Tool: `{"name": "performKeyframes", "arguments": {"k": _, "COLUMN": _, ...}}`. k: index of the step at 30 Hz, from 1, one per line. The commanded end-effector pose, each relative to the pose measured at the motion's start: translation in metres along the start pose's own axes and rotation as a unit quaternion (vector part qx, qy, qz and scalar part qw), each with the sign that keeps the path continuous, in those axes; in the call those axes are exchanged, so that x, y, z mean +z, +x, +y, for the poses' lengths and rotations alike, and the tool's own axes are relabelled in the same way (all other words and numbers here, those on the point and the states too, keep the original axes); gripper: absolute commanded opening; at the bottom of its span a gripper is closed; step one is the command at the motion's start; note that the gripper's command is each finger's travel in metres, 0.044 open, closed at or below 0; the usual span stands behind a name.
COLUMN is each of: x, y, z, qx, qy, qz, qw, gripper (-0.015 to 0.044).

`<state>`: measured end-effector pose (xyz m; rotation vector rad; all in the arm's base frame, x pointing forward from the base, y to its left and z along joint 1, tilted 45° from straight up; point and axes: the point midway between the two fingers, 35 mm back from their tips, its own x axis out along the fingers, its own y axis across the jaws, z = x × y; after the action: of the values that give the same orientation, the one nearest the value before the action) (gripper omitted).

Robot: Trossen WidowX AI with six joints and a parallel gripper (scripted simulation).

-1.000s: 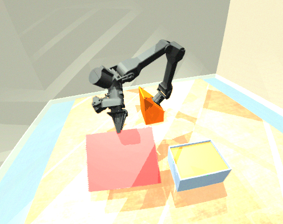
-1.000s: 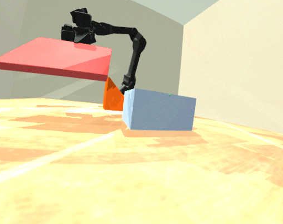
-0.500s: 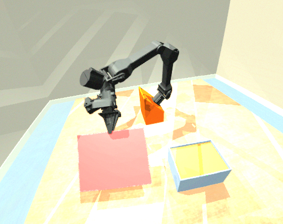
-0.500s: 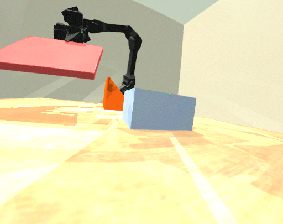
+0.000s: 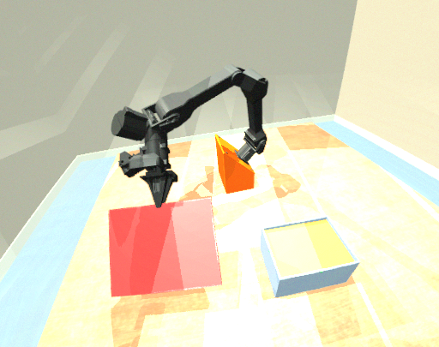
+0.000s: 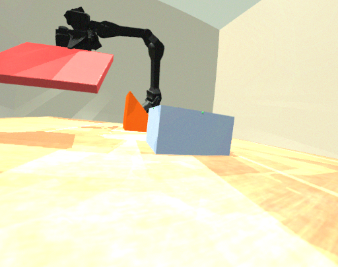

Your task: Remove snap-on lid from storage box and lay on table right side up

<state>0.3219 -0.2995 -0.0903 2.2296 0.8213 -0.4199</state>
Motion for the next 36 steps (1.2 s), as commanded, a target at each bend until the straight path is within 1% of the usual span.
{"name": "performKeyframes", "arguments": {"k": 1, "x": 0.003, "y": -0.004, "z": 0.005, "qx": 0.007, "qy": -0.007, "qz": -0.001, "qw": 1.0, "gripper": 0.0}}
{"name": "performKeyframes", "arguments": {"k": 36, "x": 0.002, "y": 0.016, "z": -0.02, "qx": 0.007, "qy": -0.006, "qz": 0.0, "qw": 1.0, "gripper": 0.0}}
